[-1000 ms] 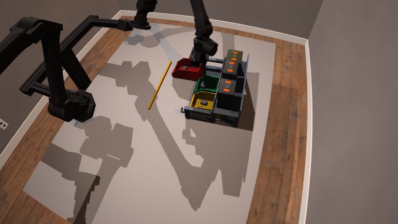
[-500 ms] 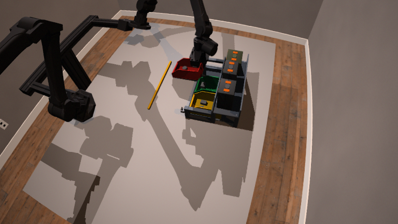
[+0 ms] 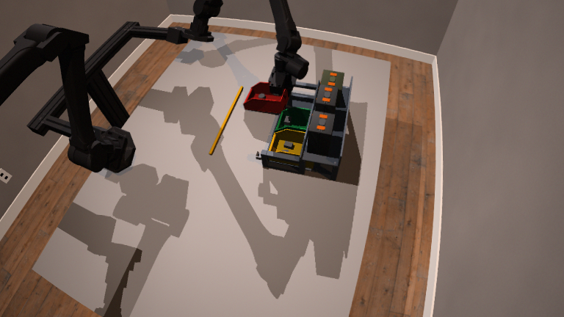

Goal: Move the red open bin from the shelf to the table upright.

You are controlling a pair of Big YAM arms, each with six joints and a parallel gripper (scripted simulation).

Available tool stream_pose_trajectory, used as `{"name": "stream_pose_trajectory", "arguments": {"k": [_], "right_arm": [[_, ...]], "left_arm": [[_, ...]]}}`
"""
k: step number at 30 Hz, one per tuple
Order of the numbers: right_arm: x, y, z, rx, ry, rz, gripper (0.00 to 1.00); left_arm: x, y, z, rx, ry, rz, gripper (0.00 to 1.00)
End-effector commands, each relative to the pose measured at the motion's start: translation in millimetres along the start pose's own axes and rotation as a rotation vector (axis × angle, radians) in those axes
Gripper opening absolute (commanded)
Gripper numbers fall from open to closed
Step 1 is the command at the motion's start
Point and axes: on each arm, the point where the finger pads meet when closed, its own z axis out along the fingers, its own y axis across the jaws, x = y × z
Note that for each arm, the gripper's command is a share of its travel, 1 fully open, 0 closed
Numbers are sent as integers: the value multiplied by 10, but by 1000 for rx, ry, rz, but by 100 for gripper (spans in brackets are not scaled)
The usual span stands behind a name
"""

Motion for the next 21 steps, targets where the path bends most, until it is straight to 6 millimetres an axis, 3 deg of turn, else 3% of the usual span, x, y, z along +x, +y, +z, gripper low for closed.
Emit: {"name": "stream_pose_trajectory", "arguments": {"k": [1,9,10,21], "right_arm": [[-172,-44,-85,11,-48,0,100],[-172,-44,-85,11,-48,0,100],[-172,-44,-85,11,-48,0,100],[-172,-44,-85,11,-48,0,100]], "left_arm": [[63,174,-47,-18,-10,-22,43],[67,193,-69,-21,-12,-24,43],[68,196,-72,-22,-12,-24,13],[74,220,-99,-26,-15,-28,13]]}}
